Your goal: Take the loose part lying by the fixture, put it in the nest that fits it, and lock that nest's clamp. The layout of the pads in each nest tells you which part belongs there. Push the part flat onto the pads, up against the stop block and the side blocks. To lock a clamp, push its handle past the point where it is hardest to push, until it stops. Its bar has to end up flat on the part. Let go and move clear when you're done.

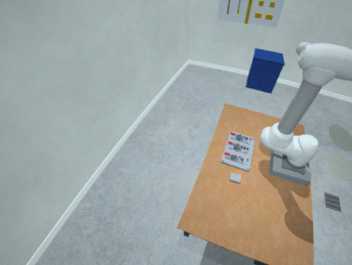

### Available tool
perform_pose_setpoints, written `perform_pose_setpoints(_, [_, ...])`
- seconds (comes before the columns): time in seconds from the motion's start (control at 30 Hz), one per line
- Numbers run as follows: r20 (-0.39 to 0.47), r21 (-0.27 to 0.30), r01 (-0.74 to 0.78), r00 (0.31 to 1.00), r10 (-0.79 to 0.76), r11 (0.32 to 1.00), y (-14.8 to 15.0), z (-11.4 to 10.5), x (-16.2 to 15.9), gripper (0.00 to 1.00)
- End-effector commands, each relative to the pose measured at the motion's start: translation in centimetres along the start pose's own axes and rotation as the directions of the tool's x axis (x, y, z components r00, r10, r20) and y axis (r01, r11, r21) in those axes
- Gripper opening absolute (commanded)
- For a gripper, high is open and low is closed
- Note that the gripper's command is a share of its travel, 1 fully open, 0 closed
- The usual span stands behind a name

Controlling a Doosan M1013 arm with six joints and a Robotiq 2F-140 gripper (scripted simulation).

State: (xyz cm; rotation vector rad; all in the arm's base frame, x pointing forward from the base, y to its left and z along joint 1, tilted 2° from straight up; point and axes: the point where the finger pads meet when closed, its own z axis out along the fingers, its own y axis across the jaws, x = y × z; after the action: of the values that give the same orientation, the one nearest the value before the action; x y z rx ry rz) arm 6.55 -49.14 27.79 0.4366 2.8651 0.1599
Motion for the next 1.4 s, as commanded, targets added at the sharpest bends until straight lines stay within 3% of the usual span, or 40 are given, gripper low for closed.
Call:
perform_pose_setpoints(0.0, [0.000, 0.000, 0.000, 1.000, 0.000, 1.000, 0.0, 0.0, 0.0, 1.00])
perform_pose_setpoints(0.6, [0.000, 0.000, 0.003, 1.000, -0.003, 1.000, 0.0, 0.0, 0.0, 1.00])
perform_pose_setpoints(0.8, [-0.017, -0.007, 0.150, 0.989, -0.150, 0.989, 1.4, 1.3, -1.9, 1.00])
perform_pose_setpoints(1.03, [-0.048, -0.035, 0.473, 0.879, -0.474, 0.880, 5.0, 4.1, -5.9, 1.00])
perform_pose_setpoints(1.13, [-0.050, -0.038, 0.503, 0.862, -0.504, 0.864, 5.4, 4.4, -6.3, 1.00])
perform_pose_setpoints(1.17, [-0.056, -0.050, 0.589, 0.805, -0.591, 0.807, 6.6, 5.2, -7.3, 1.00])
perform_pose_setpoints(1.37, [-0.061, -0.077, 0.758, 0.645, -0.761, 0.648, 9.3, 7.0, -9.5, 1.00])
